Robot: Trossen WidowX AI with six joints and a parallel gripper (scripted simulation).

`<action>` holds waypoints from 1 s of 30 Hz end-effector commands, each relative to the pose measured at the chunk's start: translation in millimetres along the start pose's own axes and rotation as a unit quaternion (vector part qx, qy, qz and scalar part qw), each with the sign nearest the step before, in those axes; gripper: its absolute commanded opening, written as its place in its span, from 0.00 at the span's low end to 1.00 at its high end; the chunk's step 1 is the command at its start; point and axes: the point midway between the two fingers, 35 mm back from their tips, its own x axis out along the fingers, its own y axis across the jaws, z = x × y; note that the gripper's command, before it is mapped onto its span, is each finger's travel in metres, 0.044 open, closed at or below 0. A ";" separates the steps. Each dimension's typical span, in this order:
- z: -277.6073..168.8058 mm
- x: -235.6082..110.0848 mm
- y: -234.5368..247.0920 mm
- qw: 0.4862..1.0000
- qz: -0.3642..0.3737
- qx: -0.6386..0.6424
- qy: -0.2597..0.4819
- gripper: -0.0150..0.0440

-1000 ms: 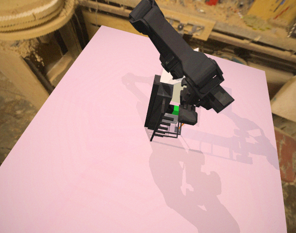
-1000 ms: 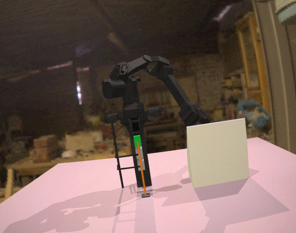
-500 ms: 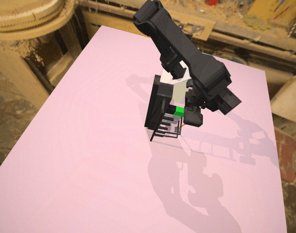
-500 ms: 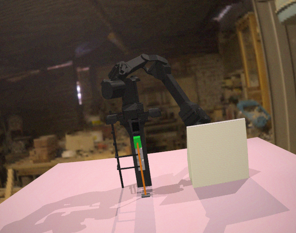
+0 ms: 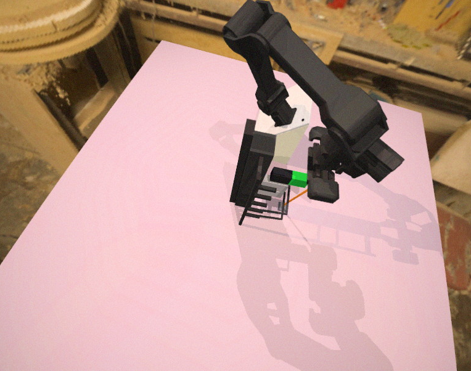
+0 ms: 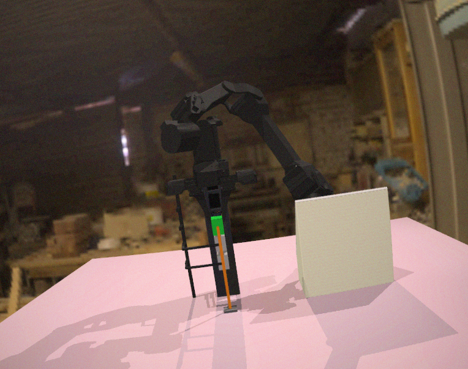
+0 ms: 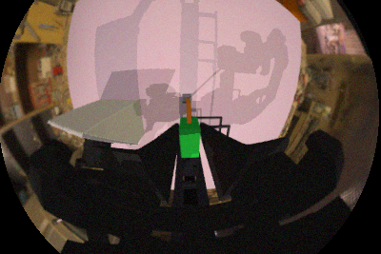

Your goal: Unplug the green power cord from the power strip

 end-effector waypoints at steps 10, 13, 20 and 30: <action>-3.4 1.3 -0.9 1.000 0.001 0.003 0.000 0.83; 9.6 -2.1 -2.0 1.000 0.000 0.003 -0.001 0.97; 56.8 -11.5 -1.1 1.000 0.000 0.003 -0.003 1.00; 56.8 -11.5 -1.1 1.000 0.000 0.003 -0.003 1.00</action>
